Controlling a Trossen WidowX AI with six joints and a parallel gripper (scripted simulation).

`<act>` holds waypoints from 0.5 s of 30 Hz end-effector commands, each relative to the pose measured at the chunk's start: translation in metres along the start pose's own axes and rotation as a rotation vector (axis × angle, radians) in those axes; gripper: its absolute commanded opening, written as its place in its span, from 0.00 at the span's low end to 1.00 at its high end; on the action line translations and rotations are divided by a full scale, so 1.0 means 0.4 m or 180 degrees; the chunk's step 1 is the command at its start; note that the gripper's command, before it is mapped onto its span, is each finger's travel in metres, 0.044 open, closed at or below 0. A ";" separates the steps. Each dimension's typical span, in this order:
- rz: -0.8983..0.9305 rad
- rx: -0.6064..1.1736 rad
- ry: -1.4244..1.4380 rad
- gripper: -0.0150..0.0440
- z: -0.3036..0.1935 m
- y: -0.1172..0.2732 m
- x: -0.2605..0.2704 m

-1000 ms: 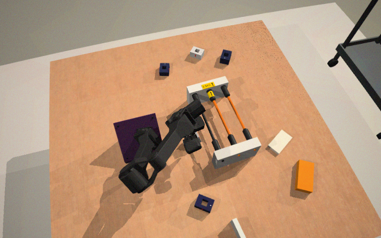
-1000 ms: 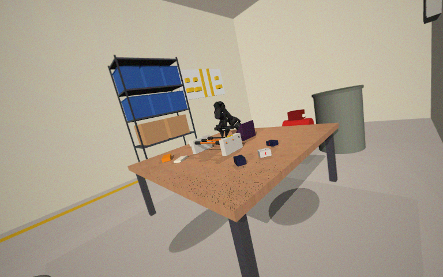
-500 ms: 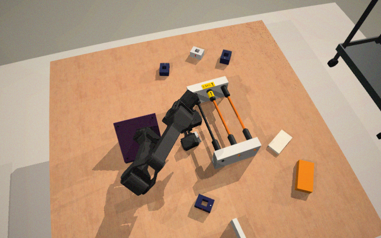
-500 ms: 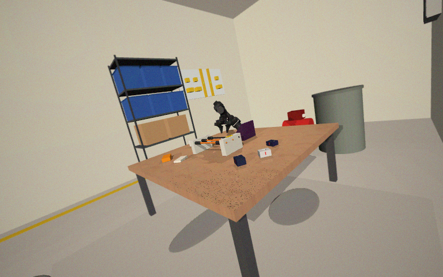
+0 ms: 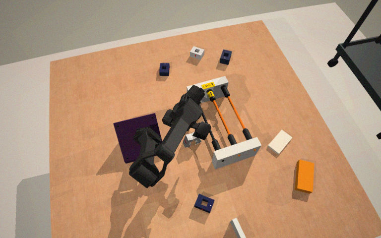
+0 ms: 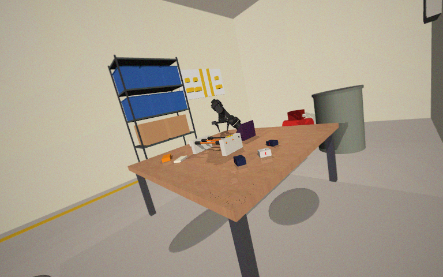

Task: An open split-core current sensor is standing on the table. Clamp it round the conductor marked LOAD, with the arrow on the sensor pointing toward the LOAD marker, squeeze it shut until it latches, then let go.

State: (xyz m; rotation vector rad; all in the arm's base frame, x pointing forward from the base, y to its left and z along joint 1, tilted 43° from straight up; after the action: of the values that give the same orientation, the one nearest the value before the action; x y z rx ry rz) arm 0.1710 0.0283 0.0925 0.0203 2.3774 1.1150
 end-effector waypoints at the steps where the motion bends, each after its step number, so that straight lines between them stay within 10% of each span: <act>1: 0.0294 0.0059 0.1853 0.80 0.029 0.004 -0.034; 15: 0.0435 0.0043 0.2624 0.80 0.039 -0.010 -0.045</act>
State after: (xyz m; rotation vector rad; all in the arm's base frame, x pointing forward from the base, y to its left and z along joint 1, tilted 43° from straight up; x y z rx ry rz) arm 0.1917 0.0324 0.0901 -0.3179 3.1207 1.3297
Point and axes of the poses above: the point midway between the two fingers, 35 mm back from their tips, its own y axis back along the fingers, its own x axis across the jaws, z = x × y, the point moved 2 cm from there along y, back along the fingers, and after that the axes turned 12 degrees about y, right-handed, at the moved point
